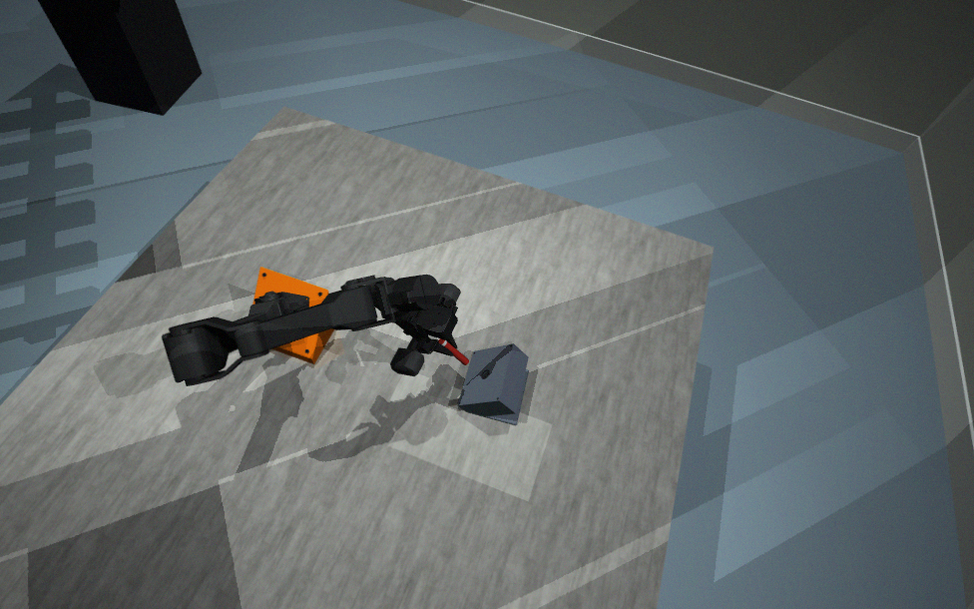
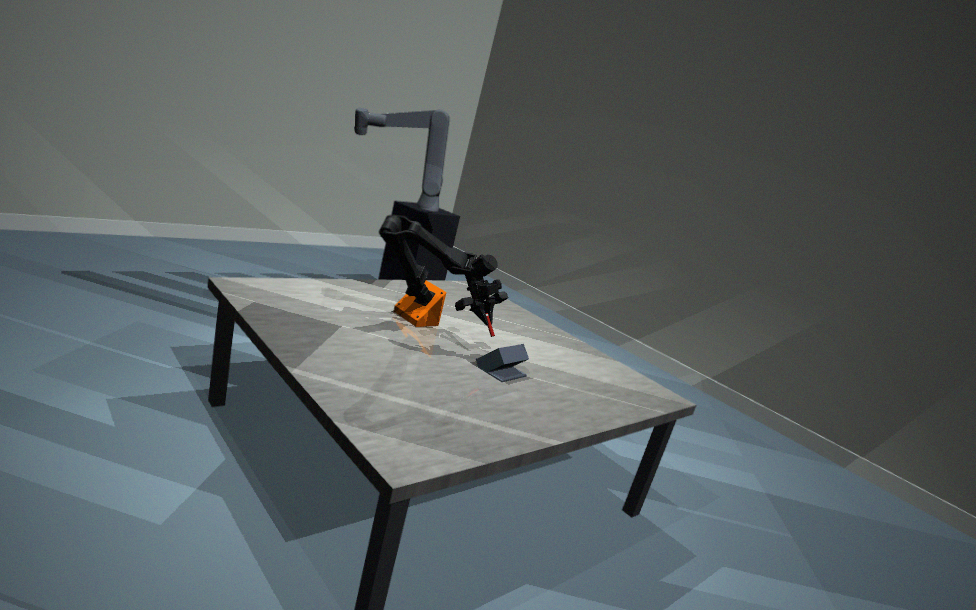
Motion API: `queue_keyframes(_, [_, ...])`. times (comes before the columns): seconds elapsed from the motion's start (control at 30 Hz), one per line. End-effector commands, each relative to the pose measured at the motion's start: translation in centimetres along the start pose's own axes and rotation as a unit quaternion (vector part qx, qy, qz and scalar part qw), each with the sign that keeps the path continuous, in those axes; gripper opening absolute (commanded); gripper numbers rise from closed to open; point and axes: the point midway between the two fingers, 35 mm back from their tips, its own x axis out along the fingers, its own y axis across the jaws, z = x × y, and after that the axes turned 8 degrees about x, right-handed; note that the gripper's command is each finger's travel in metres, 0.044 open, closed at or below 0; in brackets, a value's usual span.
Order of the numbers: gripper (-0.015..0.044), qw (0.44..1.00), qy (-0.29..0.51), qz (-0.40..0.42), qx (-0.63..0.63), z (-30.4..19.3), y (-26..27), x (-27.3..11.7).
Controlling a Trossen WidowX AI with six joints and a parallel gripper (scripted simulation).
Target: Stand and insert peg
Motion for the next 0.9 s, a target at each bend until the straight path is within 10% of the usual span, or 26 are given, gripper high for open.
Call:
queue_keyframes(0.0, [0.0000, 1.000, -0.002, 0.002, 0.000, 0.0, 0.2, 0.6])
queue_keyframes(0.87, [0.0000, 1.000, -0.019, 0.004, 0.008, 0.2, 0.4, 2.6])
